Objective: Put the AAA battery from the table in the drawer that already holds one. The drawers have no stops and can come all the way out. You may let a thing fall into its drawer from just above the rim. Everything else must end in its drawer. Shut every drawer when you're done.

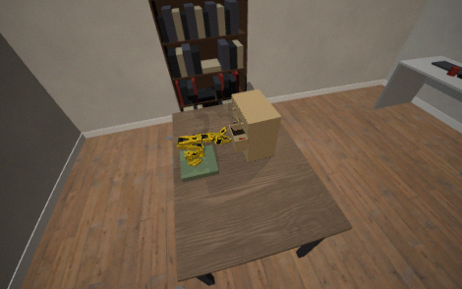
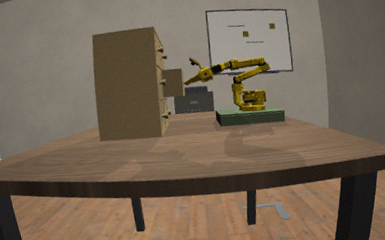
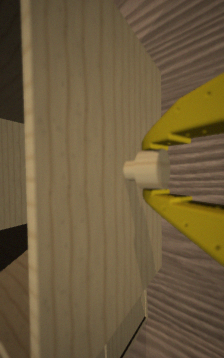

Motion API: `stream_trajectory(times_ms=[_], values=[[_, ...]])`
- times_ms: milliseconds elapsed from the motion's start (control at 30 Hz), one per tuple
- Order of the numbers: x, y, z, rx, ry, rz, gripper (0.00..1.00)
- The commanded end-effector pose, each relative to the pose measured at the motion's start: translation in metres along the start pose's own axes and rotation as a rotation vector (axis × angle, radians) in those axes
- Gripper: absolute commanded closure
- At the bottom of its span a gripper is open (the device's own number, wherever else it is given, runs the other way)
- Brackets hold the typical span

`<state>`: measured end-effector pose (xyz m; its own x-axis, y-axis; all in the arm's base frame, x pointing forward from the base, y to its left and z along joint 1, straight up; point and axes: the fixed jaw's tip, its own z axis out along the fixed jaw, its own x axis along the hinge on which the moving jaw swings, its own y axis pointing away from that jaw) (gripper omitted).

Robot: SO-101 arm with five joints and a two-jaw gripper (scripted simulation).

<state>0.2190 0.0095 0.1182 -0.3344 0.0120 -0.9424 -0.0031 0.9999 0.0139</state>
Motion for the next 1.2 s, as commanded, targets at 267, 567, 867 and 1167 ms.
stream_trajectory(times_ms=[267, 567, 867, 1167], values=[[-0.006, -0.003, 0.012, 0.014, 0.007, -0.007, 1.0], [-0.009, -0.003, 0.018, 0.013, 0.007, -0.007, 1.0], [-0.011, -0.003, 0.024, 0.011, 0.007, -0.008, 1.0], [-0.013, -0.002, 0.031, 0.009, 0.007, -0.009, 1.0]])
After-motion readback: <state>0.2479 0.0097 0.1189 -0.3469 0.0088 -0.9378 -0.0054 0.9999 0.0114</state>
